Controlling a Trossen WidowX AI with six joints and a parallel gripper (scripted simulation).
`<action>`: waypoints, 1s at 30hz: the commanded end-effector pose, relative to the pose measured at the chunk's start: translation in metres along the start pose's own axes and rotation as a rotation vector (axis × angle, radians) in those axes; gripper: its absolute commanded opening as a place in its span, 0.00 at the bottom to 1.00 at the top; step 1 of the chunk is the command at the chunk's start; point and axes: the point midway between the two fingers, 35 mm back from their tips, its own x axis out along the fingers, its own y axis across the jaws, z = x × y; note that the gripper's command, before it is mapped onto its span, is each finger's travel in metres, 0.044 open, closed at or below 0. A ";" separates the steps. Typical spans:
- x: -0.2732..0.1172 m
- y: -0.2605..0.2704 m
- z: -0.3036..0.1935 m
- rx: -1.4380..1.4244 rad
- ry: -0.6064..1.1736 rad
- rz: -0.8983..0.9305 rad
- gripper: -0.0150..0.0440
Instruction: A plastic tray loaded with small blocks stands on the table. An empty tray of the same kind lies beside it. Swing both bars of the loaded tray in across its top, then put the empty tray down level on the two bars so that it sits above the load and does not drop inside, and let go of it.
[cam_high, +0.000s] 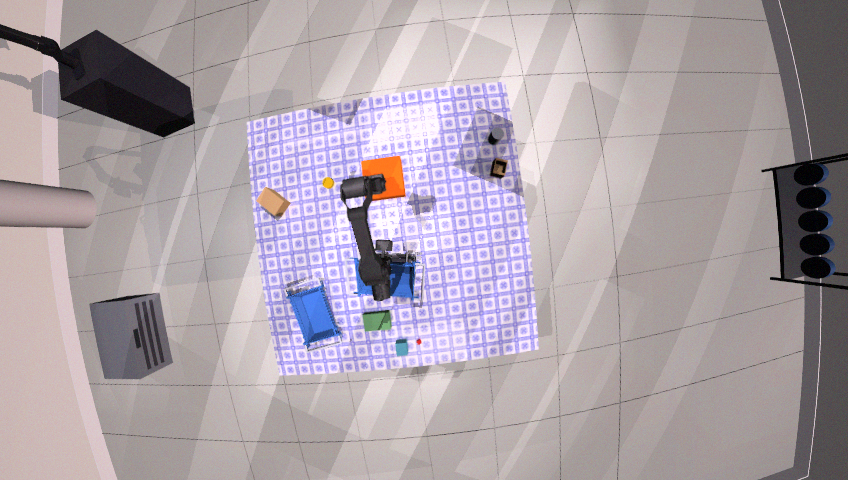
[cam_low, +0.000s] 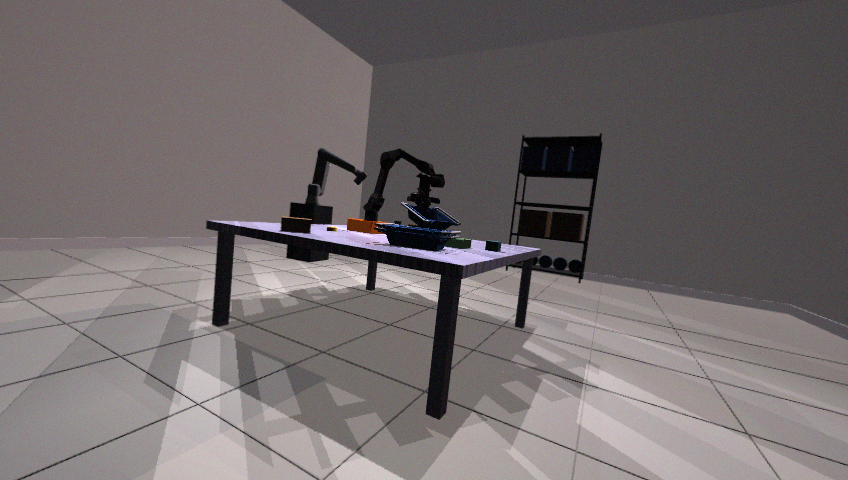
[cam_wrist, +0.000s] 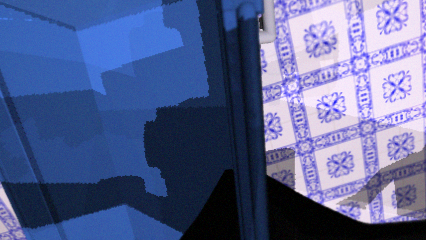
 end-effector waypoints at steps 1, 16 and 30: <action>0.003 -0.005 0.000 0.002 -0.001 0.002 0.25; 0.012 -0.011 0.000 0.002 -0.001 0.001 0.25; 0.020 -0.015 0.000 0.002 -0.001 0.001 0.25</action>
